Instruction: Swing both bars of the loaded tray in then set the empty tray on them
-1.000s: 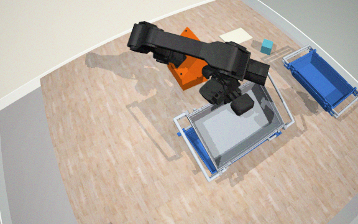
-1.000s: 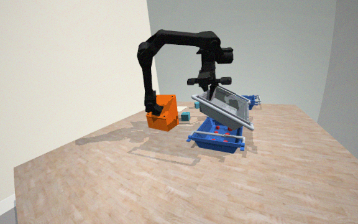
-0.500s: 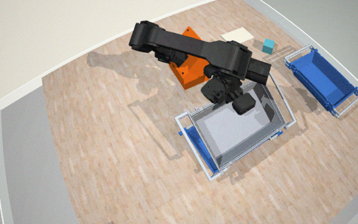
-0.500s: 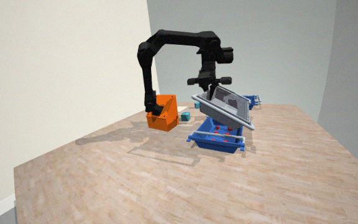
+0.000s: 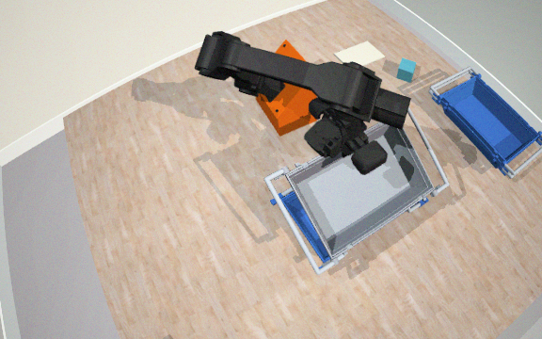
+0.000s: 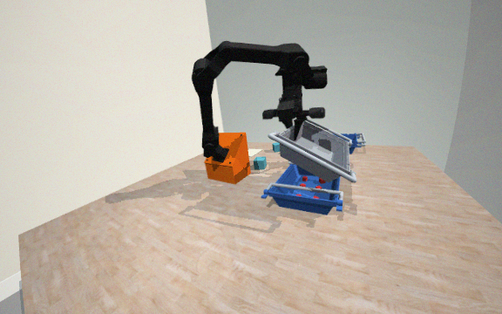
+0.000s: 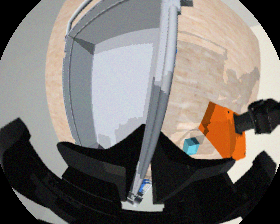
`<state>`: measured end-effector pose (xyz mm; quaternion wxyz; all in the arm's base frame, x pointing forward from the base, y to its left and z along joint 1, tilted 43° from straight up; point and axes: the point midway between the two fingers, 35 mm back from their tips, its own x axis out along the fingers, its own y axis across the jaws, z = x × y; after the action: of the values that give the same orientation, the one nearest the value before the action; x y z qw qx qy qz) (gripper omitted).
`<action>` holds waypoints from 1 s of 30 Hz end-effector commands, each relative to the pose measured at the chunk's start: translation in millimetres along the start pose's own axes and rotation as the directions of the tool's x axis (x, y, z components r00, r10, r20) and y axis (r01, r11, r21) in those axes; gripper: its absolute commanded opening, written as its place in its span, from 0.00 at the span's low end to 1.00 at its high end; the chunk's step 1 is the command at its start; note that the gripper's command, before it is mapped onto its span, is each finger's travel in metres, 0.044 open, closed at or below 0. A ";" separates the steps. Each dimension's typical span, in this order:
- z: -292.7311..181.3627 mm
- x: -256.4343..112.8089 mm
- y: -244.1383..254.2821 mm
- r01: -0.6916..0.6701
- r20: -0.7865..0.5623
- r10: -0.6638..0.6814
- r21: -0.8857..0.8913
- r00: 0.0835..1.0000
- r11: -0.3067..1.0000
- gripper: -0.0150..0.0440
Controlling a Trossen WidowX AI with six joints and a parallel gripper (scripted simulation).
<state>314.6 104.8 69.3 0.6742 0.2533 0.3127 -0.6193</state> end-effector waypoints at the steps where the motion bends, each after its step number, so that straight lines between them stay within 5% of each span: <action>1: -0.6 -0.6 1.9 -0.023 0.002 0.023 0.000 1.000 1.000 0.25; 30: -0.9 34.1 -5.2 -0.023 0.003 0.023 0.000 1.000 1.000 0.25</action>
<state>310.9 82.0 42.0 0.6780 0.2539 0.3104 -0.6160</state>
